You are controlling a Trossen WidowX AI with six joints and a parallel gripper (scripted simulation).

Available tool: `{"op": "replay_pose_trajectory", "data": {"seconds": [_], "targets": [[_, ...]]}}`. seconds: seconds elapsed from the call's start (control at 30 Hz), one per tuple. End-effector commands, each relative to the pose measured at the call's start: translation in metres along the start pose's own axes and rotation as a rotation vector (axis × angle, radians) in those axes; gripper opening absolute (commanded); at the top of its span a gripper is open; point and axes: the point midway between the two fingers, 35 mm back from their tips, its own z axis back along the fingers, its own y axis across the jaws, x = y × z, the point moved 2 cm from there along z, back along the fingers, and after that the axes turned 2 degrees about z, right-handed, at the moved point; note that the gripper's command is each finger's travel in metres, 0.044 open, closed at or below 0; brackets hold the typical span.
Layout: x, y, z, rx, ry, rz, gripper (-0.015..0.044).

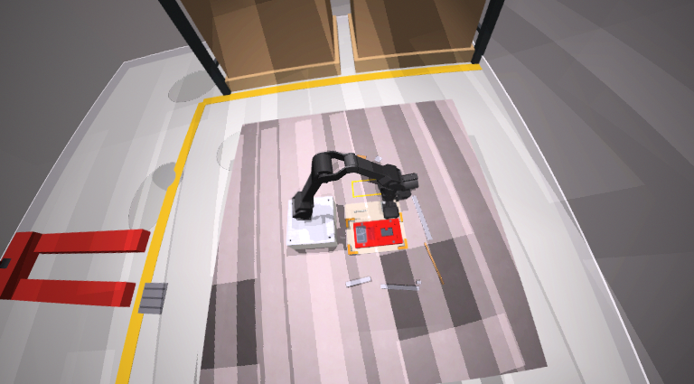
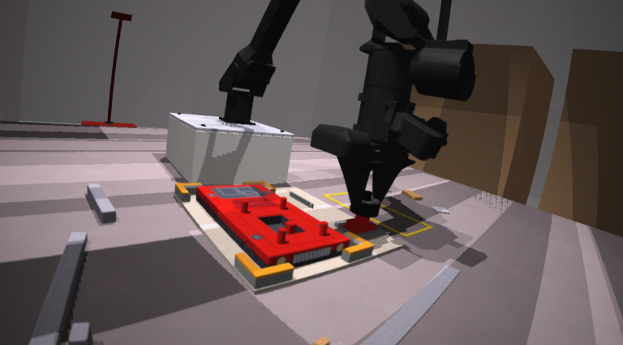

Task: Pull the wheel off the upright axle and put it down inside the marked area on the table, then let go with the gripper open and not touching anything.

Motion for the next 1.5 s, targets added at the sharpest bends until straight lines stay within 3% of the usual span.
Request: {"op": "replay_pose_trajectory", "data": {"seconds": [0.0, 1.47], "targets": [[0.0, 0.0, 0.005, 0.0, -0.001, -0.001, 0.0], [0.0, 0.0, 0.019, -0.001, 0.001, -0.003, 0.0]]}}
